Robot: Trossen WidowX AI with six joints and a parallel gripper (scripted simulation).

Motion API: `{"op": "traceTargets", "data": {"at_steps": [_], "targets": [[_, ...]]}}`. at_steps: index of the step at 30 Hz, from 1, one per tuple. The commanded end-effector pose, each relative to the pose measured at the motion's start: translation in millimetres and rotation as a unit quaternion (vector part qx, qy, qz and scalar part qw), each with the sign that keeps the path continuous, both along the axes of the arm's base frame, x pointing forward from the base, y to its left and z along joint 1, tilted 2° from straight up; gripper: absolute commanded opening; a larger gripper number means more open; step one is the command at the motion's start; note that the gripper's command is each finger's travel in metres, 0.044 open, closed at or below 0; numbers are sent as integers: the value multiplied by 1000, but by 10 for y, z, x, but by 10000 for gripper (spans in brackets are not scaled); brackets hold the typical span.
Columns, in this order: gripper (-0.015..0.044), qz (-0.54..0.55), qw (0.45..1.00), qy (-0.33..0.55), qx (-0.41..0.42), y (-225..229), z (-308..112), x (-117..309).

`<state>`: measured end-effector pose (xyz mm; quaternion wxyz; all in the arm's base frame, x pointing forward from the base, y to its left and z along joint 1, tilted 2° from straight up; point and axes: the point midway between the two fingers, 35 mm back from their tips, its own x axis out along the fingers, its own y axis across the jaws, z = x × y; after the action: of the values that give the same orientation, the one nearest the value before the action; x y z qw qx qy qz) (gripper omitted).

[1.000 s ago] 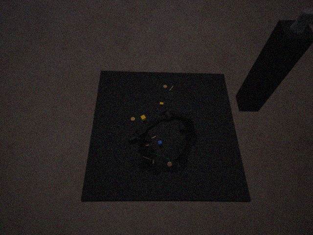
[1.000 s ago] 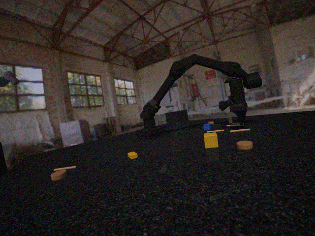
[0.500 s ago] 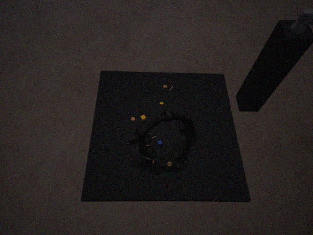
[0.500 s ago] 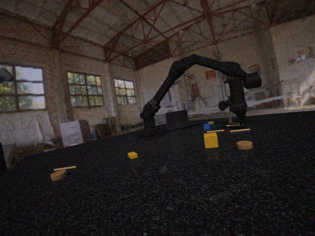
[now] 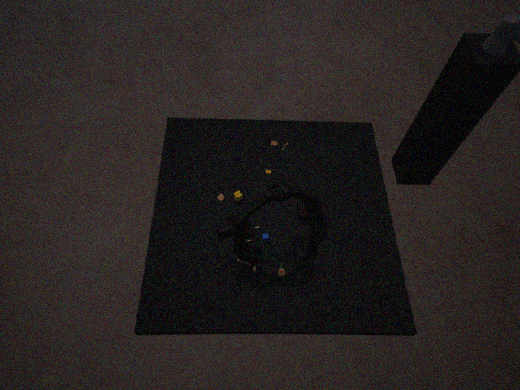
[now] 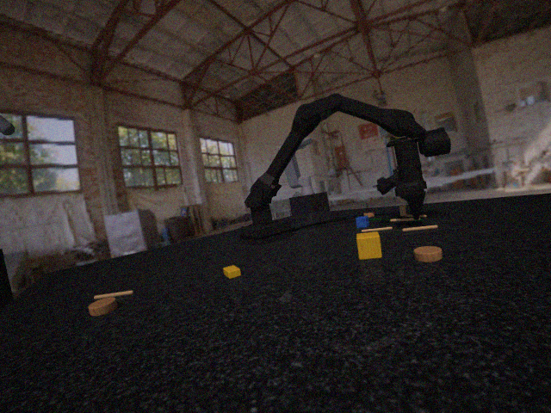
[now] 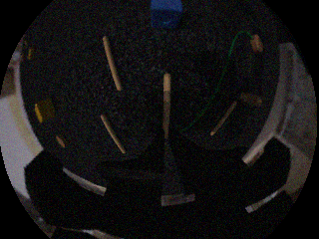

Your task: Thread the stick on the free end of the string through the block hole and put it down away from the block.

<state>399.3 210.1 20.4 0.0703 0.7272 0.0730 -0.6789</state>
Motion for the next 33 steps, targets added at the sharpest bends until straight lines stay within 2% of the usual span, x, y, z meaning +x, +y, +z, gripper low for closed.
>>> {"op": "traceTargets", "data": {"at_steps": [1,33], "targets": [[0,-2,1000,-5,0,-6,38,-38],[0,-2,1000,-3,0,-82,2,-414]]}}
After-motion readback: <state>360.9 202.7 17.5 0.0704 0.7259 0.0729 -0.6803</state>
